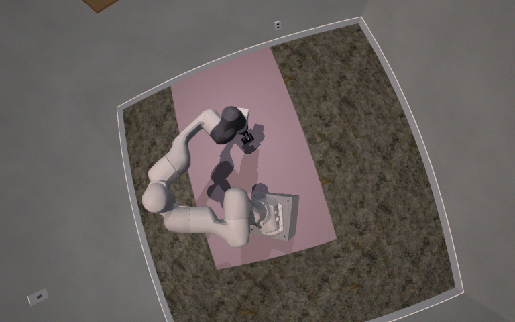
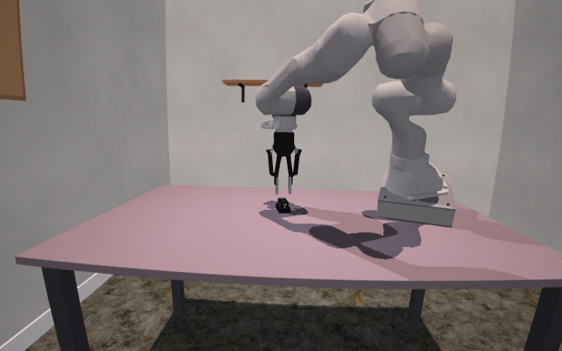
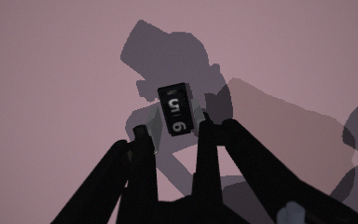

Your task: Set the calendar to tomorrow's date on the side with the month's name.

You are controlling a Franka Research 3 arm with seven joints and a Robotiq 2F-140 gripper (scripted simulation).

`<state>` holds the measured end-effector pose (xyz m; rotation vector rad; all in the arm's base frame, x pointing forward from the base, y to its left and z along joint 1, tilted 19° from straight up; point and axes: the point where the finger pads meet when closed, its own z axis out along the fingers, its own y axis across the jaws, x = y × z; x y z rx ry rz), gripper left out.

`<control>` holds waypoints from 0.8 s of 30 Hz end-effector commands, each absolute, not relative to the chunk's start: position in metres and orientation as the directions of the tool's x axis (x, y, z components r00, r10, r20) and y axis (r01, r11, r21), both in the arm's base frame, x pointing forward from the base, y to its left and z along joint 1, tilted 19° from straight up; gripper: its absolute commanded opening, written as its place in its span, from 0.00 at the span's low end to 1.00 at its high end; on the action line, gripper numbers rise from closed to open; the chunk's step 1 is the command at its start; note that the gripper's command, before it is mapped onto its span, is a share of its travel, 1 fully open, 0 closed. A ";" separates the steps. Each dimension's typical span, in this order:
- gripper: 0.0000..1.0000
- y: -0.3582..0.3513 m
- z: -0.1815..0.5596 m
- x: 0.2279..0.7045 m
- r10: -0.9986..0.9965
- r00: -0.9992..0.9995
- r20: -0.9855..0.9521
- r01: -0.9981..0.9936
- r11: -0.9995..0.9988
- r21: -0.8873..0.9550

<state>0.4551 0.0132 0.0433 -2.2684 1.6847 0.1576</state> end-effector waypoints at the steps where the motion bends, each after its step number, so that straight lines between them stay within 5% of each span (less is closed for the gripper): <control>1: 0.28 0.013 0.040 0.459 -0.913 0.314 -0.260 -0.944 -0.270 -0.190; 24: 0.28 0.015 0.031 0.460 -0.913 0.314 -0.260 -0.944 -0.270 -0.190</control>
